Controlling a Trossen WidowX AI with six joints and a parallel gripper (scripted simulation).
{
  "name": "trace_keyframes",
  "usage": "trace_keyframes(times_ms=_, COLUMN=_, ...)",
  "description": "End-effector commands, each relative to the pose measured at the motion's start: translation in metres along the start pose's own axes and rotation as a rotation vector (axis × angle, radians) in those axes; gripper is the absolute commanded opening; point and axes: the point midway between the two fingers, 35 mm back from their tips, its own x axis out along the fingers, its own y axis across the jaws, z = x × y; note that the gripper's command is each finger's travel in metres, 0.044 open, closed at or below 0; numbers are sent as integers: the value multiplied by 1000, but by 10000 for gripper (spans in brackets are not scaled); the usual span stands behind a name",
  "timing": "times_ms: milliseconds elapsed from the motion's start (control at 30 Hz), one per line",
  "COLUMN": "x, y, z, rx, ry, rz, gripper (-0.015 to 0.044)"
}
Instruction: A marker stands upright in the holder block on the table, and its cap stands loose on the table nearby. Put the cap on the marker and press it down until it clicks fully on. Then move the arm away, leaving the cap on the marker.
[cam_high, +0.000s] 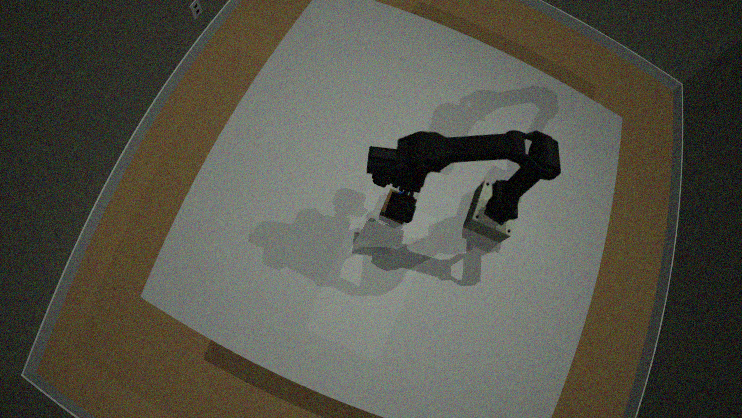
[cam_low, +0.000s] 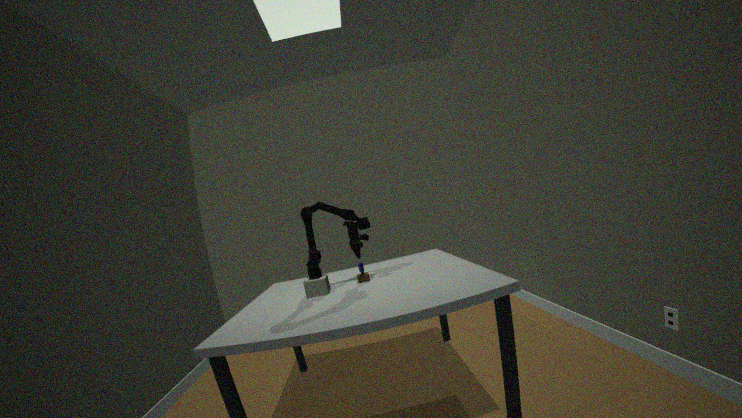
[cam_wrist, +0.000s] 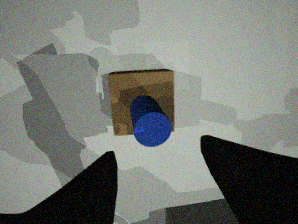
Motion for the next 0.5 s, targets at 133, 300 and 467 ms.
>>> trace_keyframes(times_ms=133, x=2, y=0, z=-1, rx=94, ry=-1, rz=3, gripper=46)
trace_keyframes(times_ms=300, x=2, y=0, z=-1, rx=94, ry=-1, rz=3, gripper=0)
trace_keyframes(times_ms=467, x=2, y=0, z=-1, rx=94, ry=-1, rz=3, gripper=0)
